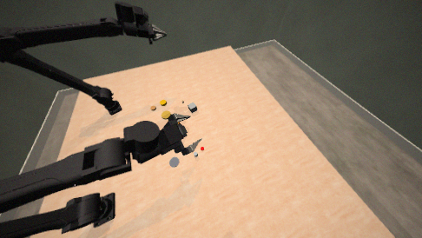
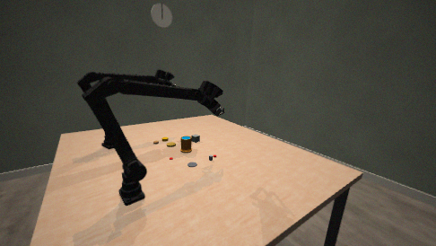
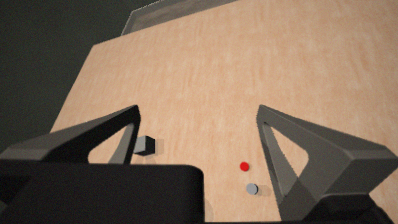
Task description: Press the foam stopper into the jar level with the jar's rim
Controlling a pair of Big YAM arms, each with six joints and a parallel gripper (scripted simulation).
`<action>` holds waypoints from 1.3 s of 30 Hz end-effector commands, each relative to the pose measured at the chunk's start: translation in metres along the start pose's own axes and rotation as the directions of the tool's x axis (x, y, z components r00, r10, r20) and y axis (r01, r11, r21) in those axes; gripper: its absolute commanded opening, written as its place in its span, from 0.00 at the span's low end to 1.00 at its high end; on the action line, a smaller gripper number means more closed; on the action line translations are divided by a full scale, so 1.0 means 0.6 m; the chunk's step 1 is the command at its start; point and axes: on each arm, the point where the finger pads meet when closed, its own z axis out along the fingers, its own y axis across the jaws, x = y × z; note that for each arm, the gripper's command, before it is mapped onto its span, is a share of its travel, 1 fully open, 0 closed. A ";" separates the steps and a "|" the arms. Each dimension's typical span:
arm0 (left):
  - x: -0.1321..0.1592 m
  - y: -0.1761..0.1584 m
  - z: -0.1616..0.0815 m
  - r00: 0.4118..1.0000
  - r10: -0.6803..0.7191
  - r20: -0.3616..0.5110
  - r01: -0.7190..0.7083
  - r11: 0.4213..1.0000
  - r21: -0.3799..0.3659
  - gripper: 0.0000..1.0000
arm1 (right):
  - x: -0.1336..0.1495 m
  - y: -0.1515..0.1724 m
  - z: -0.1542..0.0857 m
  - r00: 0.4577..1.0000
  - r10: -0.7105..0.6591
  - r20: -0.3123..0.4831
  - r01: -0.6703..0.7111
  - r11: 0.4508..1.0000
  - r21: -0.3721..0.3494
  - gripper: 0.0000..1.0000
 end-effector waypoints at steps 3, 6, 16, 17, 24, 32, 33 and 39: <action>-0.036 0.106 -0.056 0.970 -0.200 0.140 0.217 0.968 -0.122 0.00 | -0.096 0.022 -0.069 0.957 -0.195 0.213 0.193 0.981 0.032 0.98; -0.037 0.149 -0.082 0.943 -0.264 0.201 0.298 0.941 -0.162 0.00 | -0.127 0.024 -0.099 0.920 -0.266 0.288 0.252 0.964 0.086 0.98; -0.032 0.233 -0.142 0.870 -0.362 0.334 0.446 0.866 -0.225 0.00 | -0.183 0.027 -0.171 0.818 -0.393 0.420 0.326 0.918 0.225 0.98; -0.039 0.243 -0.152 0.862 -0.364 0.354 0.457 0.860 -0.229 0.00 | -0.202 0.035 -0.187 0.798 -0.405 0.446 0.330 0.913 0.238 0.98; -0.032 0.262 -0.171 0.840 -0.376 0.390 0.488 0.839 -0.242 0.00 | -0.201 0.023 -0.195 0.779 -0.430 0.457 0.330 0.900 0.284 0.98; -0.063 0.281 -0.192 0.856 -0.314 0.411 0.442 0.856 -0.268 0.00 | -0.238 0.053 -0.231 0.774 -0.393 0.497 0.298 0.918 0.262 0.98; -0.063 0.281 -0.191 0.856 -0.314 0.411 0.442 0.856 -0.267 0.00 | -0.234 0.049 -0.220 0.782 -0.393 0.485 0.298 0.918 0.263 0.98; -0.052 0.271 -0.169 0.857 -0.342 0.385 0.453 0.856 -0.250 0.00 | -0.232 0.050 -0.204 0.784 -0.403 0.472 0.311 0.913 0.264 0.98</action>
